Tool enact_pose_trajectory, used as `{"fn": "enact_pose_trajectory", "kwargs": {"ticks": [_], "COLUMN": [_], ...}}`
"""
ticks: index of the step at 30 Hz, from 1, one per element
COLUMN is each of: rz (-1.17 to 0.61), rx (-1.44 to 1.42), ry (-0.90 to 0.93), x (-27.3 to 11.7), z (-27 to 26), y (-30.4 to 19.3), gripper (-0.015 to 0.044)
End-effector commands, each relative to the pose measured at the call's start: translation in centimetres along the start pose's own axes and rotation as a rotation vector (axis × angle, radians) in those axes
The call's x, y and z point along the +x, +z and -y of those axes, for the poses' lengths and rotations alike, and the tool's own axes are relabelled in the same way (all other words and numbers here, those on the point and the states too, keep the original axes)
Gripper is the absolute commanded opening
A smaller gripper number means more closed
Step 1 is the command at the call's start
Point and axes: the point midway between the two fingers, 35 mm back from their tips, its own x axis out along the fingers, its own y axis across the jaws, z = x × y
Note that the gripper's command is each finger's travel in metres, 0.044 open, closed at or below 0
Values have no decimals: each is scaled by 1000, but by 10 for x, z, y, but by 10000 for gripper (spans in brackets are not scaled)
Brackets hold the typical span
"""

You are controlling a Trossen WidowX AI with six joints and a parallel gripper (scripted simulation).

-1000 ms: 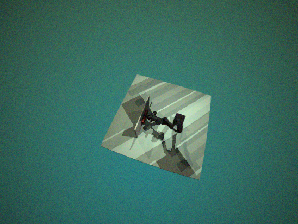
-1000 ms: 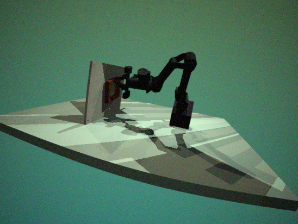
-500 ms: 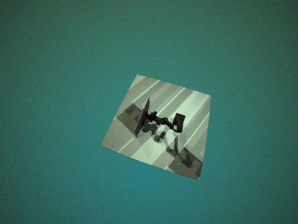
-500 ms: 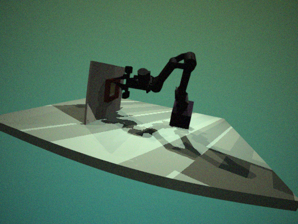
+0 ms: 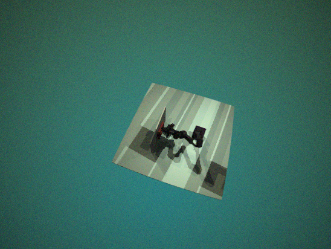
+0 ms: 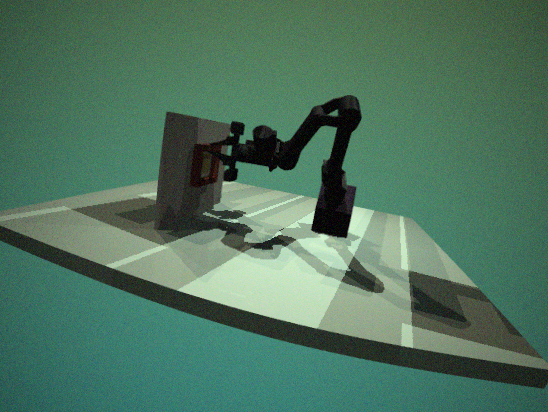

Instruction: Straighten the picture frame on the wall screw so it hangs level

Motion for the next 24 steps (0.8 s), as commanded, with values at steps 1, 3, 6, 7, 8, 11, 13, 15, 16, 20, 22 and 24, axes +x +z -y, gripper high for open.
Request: {"fn": "enact_pose_trajectory", "kwargs": {"ticks": [1,3,6,7,8,11,13,15,16,20,22,24], "rz": [-3,0,0,0,0,0,0,0,0,2,4,5], "rx": [23,5,5,5,5,5,5,-1,-17,-149,-218,-287], "ry": [-1,0,0,0,0,0,0,0,0,1,2,2], "x": [0,0,0,0,0,0,0,-1,-6,-40,-57,-74], "z": [0,0,0,0,0,0,0,0,-1,-2,-2,0], "y": [0,0,0,0,0,0,0,0,-2,-8,-8,-7], "gripper": [0,52,131,157,184,260,260,260,260,260,260,260]}}
